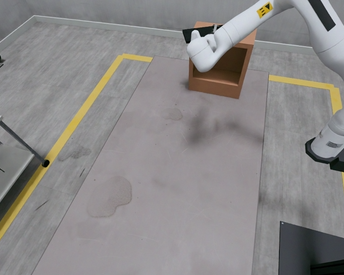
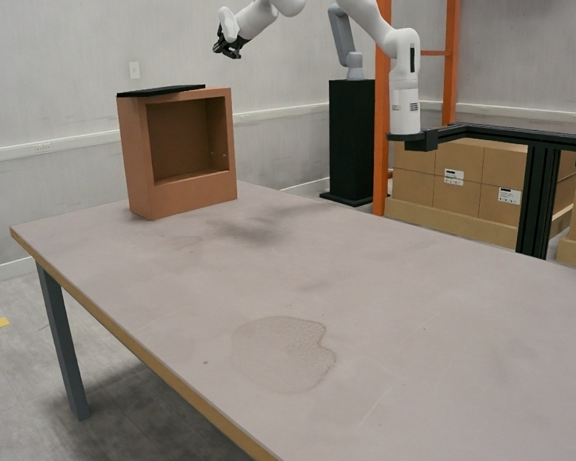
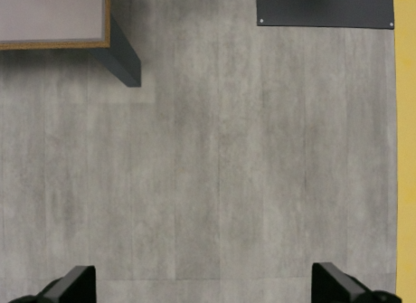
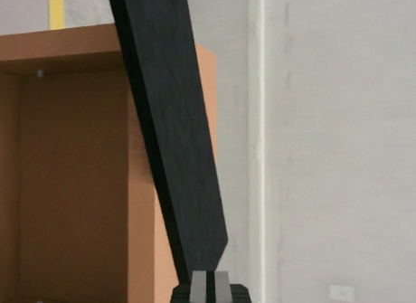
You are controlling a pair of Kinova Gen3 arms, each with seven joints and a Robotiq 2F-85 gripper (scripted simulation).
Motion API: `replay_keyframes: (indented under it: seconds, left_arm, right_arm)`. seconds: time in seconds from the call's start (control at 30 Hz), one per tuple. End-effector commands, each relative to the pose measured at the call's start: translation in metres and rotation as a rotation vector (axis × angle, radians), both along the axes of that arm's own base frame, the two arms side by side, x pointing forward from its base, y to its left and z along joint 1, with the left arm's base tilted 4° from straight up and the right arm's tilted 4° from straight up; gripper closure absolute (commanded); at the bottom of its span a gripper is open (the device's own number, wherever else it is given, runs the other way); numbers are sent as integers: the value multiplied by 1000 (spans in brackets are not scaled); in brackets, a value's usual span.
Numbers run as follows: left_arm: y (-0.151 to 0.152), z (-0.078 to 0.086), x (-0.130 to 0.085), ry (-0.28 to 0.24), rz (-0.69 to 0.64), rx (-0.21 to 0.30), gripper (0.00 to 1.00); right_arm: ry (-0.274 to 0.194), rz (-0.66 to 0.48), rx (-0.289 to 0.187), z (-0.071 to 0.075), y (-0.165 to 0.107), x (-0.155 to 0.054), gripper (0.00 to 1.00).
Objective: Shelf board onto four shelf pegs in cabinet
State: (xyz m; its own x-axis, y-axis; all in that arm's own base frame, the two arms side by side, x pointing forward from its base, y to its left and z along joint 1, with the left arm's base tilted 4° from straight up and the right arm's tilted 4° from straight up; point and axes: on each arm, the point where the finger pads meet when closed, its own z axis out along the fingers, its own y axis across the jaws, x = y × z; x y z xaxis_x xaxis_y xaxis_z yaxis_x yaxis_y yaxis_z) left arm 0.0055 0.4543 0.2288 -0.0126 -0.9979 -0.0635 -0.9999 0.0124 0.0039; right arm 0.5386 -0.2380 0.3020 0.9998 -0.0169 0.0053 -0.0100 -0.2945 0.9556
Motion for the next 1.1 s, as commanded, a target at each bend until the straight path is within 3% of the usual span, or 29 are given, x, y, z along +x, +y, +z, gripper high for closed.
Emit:
replay_keyframes:
  seconds: [0.0, 0.1, 0.17, 0.37, 0.67, 1.07]
  left_arm:
    - [0, 1, 0, 0, 0, 2, 2]
    - [0, 1, 0, 0, 0, 2, 2]
    - [0, 1, 0, 0, 0, 2, 2]
    - [0, 1, 0, 0, 0, 2, 2]
    - [0, 1, 0, 0, 0, 2, 2]
    - [0, 1, 0, 0, 0, 2, 2]
  right_arm:
    - [-3, 1, 41, 2, 0, 0, 903]
    - [-4, 1, 97, 2, -1, 0, 903]
    - [-4, 1, 97, 2, -1, 0, 903]
    - [-7, 4, 217, 3, -4, 0, 903]
    - [-7, 4, 216, 13, -56, -7, 903]
    - [-7, 4, 216, 17, -77, -10, 903]
